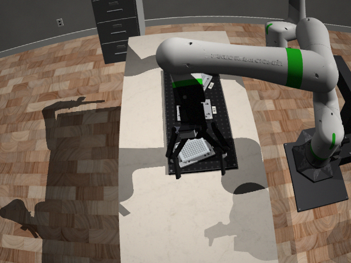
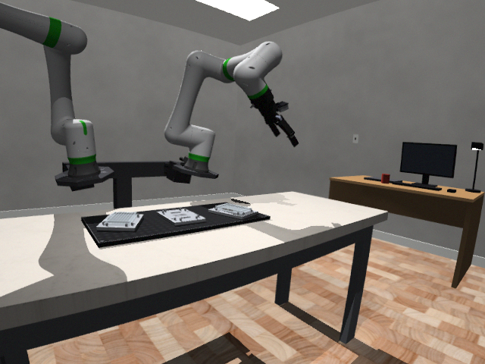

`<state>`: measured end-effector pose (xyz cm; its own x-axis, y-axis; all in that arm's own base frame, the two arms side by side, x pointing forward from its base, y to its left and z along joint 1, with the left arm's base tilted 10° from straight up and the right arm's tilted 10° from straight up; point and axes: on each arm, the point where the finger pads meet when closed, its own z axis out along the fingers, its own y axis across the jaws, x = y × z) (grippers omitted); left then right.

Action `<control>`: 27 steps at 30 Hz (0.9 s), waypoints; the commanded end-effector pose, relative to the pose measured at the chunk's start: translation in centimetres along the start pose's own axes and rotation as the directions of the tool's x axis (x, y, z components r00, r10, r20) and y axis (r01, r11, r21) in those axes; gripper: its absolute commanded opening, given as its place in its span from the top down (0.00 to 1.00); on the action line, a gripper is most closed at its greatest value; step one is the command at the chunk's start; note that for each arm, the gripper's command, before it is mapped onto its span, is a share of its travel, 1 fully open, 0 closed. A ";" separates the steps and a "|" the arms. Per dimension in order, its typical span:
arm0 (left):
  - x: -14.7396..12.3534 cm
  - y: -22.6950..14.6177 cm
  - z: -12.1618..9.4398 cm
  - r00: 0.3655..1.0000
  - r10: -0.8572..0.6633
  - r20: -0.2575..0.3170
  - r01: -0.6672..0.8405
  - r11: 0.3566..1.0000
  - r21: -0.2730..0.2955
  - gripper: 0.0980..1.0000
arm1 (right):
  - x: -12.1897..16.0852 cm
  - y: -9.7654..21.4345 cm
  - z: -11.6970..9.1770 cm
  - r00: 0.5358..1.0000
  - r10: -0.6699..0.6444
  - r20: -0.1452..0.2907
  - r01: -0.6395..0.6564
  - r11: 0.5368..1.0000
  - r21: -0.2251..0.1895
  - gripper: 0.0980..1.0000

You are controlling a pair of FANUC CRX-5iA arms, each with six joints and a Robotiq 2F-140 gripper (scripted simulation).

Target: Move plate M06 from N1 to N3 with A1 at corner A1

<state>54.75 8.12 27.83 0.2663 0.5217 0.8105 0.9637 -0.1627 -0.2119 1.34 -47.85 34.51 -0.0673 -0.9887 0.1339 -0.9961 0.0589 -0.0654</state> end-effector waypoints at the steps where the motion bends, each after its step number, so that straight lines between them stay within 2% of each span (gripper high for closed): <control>1: 0.1 0.0 -0.1 1.000 -0.002 0.000 0.002 1.000 -0.001 0.00 | 0.1 0.3 -0.1 1.000 -0.006 -0.004 0.006 1.000 -0.002 0.00; 27: 0.1 0.0 -0.1 1.000 -0.002 0.000 0.002 1.000 -0.001 0.00 | 0.3 1.7 -0.4 0.999 -0.036 -0.016 0.035 0.999 -0.010 0.00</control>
<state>54.75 8.12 27.83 0.2663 0.5217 0.8105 0.9637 -0.1627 -0.2119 -0.21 -47.94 34.77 -0.0352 -0.9883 0.1487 -0.9983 0.0278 -0.0517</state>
